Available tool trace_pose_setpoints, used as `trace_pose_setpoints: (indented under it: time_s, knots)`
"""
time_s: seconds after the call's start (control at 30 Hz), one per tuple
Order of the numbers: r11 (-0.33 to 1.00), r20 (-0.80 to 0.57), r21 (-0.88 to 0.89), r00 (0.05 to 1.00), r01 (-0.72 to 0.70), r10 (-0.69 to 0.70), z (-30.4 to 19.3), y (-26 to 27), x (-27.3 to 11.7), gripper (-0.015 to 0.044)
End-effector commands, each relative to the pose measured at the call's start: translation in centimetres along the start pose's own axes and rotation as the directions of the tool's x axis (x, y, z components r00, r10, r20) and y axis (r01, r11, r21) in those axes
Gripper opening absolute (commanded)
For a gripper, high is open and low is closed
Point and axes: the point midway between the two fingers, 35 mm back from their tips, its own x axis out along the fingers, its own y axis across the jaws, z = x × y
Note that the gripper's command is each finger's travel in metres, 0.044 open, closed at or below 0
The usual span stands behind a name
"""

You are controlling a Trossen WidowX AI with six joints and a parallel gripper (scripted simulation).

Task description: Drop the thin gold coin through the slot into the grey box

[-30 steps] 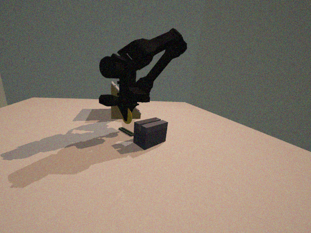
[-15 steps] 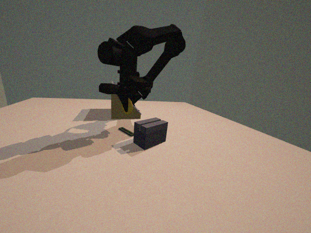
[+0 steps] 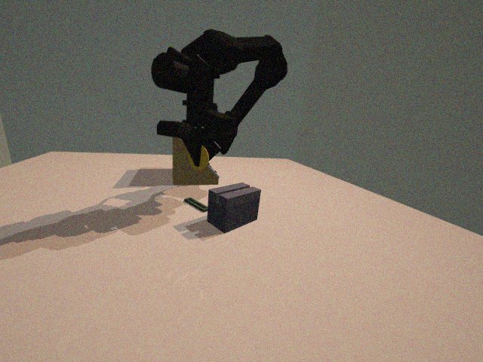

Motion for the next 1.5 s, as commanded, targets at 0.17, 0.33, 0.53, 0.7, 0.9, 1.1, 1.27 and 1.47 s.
trace_pose_setpoints:
  time_s: [0.17,0.33,0.53,0.7,0.9,1.1,1.27,1.47]
  knots:
    - [0.962,-0.004,-0.274,1.0,0.0,-0.002,-0.03,0.03,-0.11,0.0]
    - [0.901,-0.005,-0.434,1.0,-0.001,-0.002,-0.03,0.07,-0.12,0.0]
    - [0.793,-0.005,-0.61,1.0,-0.002,-0.001,-0.03,0.12,-0.14,0.0]
    - [0.677,-0.005,-0.736,1.0,-0.002,-0.001,-0.03,0.16,-0.16,0.0]
    - [0.512,-0.005,-0.859,1.0,-0.003,-0.001,-0.02,0.21,-0.18,0.0]
    - [0.325,-0.005,-0.946,1.0,-0.004,-0.001,-0.02,0.26,-0.2,0.0]
    - [0.243,-0.005,-0.97,1.0,-0.004,-0.001,-0.02,0.28,-0.21,0.0]
    - [0.243,-0.006,-0.97,1.0,-0.005,-0.003,0.77,0.06,-0.29,0.0]
